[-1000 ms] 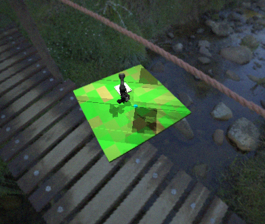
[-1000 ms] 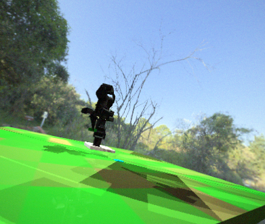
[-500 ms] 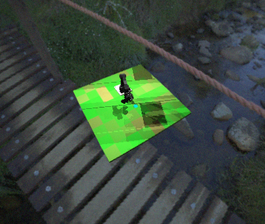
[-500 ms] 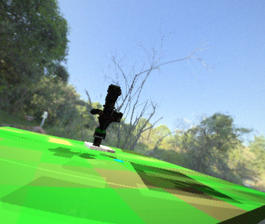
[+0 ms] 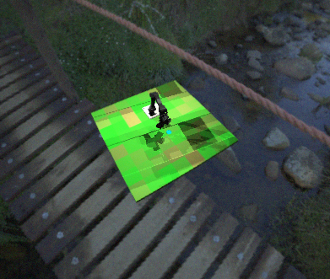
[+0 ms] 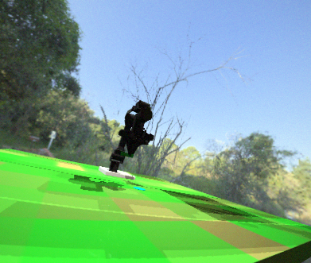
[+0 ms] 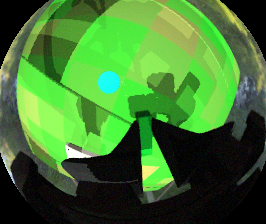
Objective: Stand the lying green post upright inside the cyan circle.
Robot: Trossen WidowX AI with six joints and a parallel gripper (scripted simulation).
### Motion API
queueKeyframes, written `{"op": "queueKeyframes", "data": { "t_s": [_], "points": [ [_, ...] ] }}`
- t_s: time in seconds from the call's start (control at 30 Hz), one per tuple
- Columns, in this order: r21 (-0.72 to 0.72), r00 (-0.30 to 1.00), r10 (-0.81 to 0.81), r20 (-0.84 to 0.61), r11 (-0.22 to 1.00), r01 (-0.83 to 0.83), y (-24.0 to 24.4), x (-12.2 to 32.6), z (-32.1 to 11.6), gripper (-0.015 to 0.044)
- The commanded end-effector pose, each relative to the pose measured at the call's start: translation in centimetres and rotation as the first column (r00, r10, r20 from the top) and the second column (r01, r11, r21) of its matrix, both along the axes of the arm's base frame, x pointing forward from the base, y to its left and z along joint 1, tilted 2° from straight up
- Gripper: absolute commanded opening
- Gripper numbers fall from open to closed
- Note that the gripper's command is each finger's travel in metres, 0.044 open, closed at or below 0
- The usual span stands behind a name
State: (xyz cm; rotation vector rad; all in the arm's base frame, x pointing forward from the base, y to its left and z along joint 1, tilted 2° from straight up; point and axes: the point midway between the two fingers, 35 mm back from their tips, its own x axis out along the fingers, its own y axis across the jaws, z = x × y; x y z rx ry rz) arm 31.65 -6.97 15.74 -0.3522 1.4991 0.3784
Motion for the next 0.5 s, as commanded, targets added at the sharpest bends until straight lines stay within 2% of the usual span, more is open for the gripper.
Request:
{"op": "queueKeyframes", "data": {
  "t_s": [0.0, 0.47],
  "points": [
    [-0.003, 0.999, 0.043, 0.003, 0.999, -0.043, 1.1, 0.5, 0.3, 0.0023],
    [-0.004, 0.983, 0.182, 0.008, 0.983, -0.182, 5.5, 1.6, 0.8, 0.0023]
  ]
}}
